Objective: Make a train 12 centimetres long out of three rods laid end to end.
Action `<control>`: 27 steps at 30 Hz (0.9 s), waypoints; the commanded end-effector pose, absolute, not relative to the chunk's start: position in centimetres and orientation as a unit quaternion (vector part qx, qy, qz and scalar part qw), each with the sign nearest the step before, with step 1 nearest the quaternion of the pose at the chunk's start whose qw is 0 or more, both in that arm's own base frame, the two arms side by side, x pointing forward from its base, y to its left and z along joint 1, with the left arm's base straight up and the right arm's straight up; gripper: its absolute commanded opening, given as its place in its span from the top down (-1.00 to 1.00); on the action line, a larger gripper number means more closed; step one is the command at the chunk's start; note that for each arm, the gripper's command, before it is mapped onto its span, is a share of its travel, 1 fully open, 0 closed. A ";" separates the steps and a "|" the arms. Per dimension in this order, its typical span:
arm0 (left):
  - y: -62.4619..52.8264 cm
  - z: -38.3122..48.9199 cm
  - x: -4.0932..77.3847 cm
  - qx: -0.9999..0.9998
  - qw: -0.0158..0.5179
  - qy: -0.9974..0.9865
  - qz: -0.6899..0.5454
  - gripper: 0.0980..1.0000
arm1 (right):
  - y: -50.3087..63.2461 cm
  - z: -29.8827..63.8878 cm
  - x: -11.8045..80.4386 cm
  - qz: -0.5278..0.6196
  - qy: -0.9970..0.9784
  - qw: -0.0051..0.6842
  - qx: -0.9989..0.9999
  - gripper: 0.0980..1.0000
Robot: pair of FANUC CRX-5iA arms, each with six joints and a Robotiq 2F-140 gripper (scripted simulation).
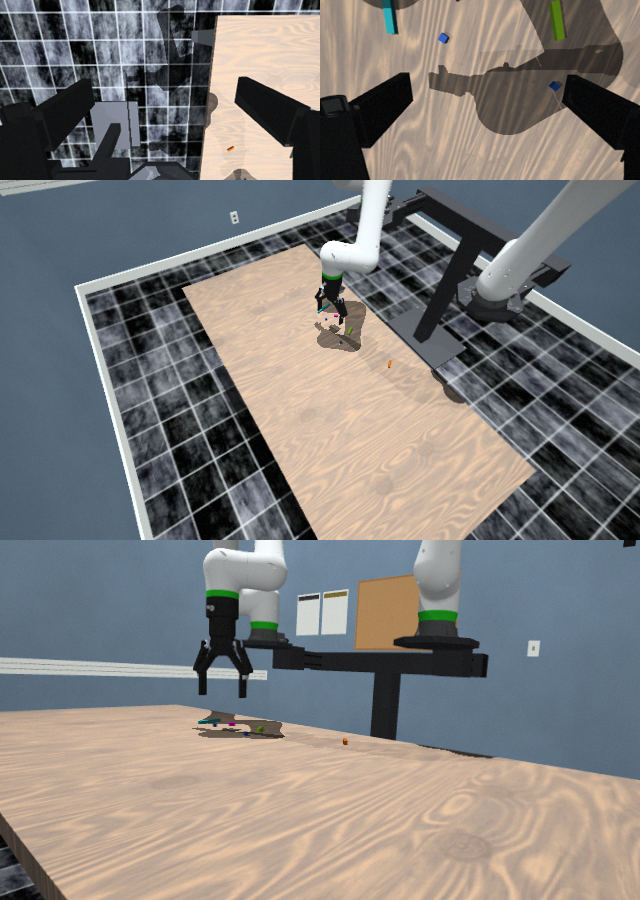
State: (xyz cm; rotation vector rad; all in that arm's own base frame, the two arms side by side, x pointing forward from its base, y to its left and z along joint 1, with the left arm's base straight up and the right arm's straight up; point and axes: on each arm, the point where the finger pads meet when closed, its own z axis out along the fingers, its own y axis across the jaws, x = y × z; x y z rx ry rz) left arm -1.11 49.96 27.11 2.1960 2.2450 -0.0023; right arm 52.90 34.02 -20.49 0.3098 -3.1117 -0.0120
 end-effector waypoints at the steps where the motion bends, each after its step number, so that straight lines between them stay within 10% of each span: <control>1: 50.0 27.2 -1.1 0.699 0.000 0.715 0.000 -1.00 | 32.2 -20.6 52.6 -0.001 -1.000 -0.001 0.016 -1.00; 16: 50.0 27.2 -1.1 0.699 0.000 0.715 0.000 -1.00 | 27.3 -21.1 51.3 -0.001 -0.982 0.000 -0.187 -1.00; 17: 50.0 27.2 -1.1 0.699 0.000 0.715 0.000 -1.00 | 27.3 -21.1 51.3 -0.001 -0.982 0.000 -0.187 0.70; 27: 50.0 27.2 -1.1 0.699 0.000 0.715 0.000 -1.00 | 27.3 -21.1 51.3 -0.001 -0.982 0.000 -0.187 0.70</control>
